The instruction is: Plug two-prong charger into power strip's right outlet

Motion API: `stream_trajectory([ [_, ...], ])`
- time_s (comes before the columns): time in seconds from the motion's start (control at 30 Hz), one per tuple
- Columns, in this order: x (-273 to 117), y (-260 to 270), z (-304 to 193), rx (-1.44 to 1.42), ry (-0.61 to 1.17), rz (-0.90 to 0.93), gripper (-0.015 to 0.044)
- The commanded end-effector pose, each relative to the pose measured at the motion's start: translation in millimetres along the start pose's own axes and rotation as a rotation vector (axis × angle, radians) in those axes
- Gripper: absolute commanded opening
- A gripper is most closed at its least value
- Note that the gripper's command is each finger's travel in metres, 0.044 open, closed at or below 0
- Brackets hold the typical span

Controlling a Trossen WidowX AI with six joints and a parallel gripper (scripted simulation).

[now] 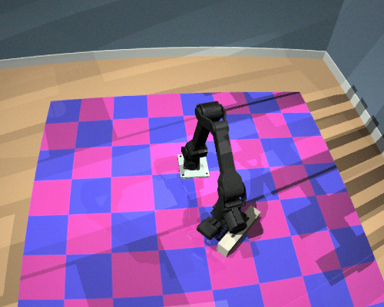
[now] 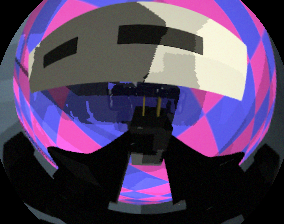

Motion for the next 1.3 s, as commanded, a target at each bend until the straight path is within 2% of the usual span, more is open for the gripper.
stream_trajectory([
  [0.0, -2.0, -0.4, 2.9, 0.002, -0.006, -0.001, 0.0000],
  [1.27, -3.3, -0.5, 7.1, 0.002, -0.007, -0.001, 0.0000],
])
Point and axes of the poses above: the point midway between the two fingers, 35 mm back from their tips, its own x axis out along the fingers, its own y axis across the jaws, z = x × y, the point moved 2 cm from there along -x, back along the fingers
